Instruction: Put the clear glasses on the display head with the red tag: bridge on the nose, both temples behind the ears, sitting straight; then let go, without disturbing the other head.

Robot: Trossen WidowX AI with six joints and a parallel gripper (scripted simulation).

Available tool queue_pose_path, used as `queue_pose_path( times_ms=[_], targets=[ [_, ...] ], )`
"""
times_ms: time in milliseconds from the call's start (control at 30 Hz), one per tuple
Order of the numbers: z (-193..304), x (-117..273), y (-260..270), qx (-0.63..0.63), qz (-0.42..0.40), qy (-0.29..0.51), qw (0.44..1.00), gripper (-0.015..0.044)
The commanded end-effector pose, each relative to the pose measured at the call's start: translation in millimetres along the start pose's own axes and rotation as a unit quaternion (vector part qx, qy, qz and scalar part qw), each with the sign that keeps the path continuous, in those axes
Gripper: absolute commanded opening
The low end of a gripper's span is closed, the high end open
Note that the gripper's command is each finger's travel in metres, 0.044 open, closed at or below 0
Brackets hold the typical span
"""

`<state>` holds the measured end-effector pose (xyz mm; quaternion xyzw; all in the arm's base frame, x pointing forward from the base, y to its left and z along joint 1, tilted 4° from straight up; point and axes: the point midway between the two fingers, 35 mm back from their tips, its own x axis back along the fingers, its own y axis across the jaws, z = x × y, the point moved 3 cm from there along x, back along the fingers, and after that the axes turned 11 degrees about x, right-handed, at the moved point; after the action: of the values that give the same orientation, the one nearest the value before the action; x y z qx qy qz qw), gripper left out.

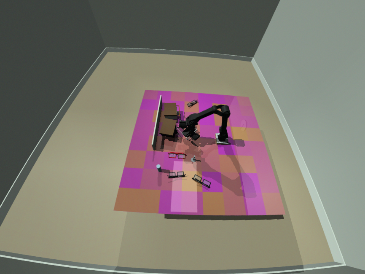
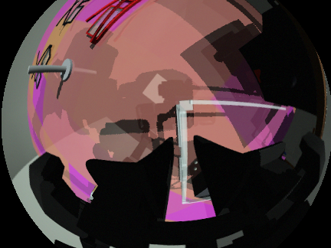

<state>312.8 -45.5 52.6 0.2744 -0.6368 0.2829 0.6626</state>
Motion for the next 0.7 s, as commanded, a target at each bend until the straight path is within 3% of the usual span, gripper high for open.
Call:
queue_pose_path(
  times_ms=[0,367,567,667],
  targets=[
    [0.6,2.0,-2.4,0.002,-0.001,0.000,1.000,0.0107],
    [2.2,6.4,-6.9,0.003,-0.003,0.000,1.000,0.0107],
    [0.1,52.4,2.7,0.003,-0.004,0.000,1.000,0.0107],
    [0.2,55.4,3.5,0.003,-0.004,0.000,1.000,0.0107]
  ],
)
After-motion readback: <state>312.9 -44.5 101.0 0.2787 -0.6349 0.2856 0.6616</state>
